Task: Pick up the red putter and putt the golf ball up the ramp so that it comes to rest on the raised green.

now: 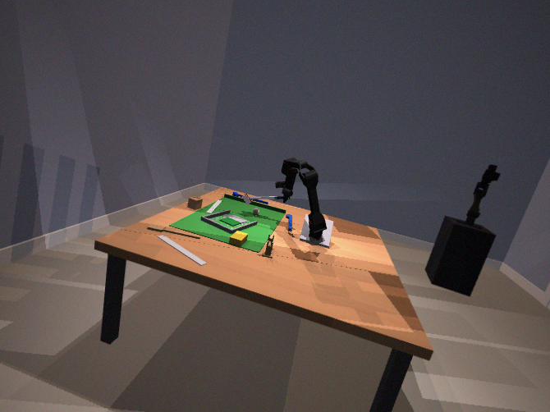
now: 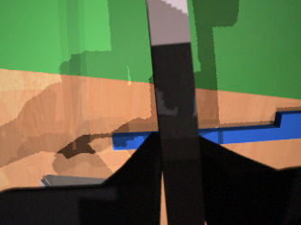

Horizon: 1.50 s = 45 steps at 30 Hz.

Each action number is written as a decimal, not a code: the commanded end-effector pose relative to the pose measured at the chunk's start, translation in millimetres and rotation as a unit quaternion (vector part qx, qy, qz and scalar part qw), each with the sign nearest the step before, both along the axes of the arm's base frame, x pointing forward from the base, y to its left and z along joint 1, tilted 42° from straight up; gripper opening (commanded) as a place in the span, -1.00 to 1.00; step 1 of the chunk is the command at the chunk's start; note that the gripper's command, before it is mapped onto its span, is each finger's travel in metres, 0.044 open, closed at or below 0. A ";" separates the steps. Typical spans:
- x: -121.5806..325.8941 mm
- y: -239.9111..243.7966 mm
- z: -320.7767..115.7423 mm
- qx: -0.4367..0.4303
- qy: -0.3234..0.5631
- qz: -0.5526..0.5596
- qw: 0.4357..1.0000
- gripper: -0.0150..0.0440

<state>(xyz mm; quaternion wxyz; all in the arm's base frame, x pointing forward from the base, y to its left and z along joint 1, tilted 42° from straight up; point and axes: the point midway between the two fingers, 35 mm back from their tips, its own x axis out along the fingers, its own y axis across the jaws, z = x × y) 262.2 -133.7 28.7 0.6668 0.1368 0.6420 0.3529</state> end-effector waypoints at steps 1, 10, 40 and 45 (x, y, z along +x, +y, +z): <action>-6.8 -21.3 -16.8 -0.011 0.048 -0.052 0.997 -0.49; -30.3 -60.8 -54.5 -0.027 0.159 -0.158 0.974 -0.49; -37.6 -30.6 -96.9 -0.027 0.166 -0.165 0.972 -0.49; -38.5 -25.4 -103.0 -0.027 0.166 -0.165 0.972 -0.49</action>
